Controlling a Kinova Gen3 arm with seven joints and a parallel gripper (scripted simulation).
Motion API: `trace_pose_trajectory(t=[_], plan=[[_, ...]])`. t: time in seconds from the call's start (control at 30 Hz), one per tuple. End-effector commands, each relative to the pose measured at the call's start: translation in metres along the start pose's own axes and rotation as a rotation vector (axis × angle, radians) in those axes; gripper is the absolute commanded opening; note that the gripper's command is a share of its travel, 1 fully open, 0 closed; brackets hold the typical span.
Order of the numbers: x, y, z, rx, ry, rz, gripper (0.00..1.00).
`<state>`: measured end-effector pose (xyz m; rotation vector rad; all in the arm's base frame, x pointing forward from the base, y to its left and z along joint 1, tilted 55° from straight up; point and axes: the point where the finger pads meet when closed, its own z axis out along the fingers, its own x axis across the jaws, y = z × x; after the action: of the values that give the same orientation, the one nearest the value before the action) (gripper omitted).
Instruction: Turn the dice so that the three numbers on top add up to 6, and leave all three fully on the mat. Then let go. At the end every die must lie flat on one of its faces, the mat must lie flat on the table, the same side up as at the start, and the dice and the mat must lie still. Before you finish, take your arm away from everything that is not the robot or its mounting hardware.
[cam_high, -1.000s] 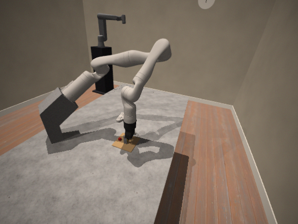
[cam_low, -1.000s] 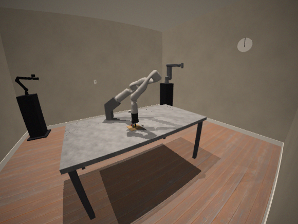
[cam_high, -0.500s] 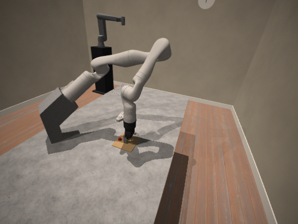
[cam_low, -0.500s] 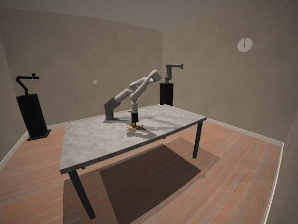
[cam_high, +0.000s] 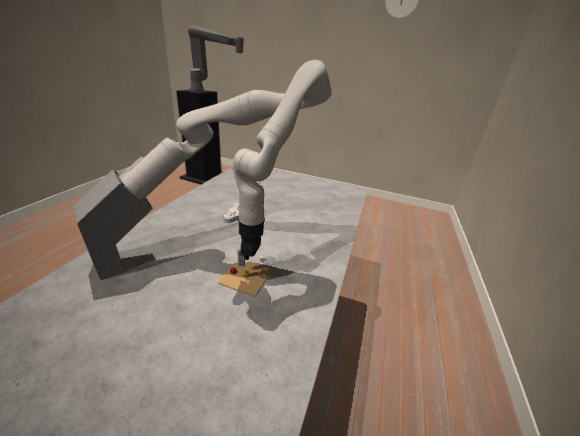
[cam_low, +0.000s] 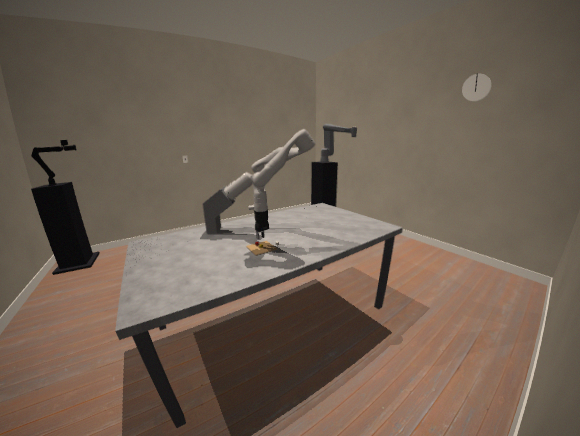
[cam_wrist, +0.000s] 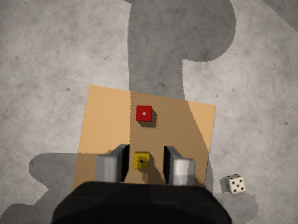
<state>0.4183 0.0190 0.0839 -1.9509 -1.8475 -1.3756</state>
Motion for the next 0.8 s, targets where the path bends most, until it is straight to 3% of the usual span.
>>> trace_pose_trajectory(t=[0.0, 0.43, 0.47, 0.77], plan=[[-0.004, 0.009, -0.019, -0.022, -0.016, -0.005, 0.64], [-0.003, 0.008, -0.038, -0.022, -0.016, -0.005, 0.64], [-0.003, 0.008, -0.038, -0.022, -0.016, -0.005, 1.0], [-0.003, 0.008, -0.038, -0.022, -0.016, -0.005, 1.0]])
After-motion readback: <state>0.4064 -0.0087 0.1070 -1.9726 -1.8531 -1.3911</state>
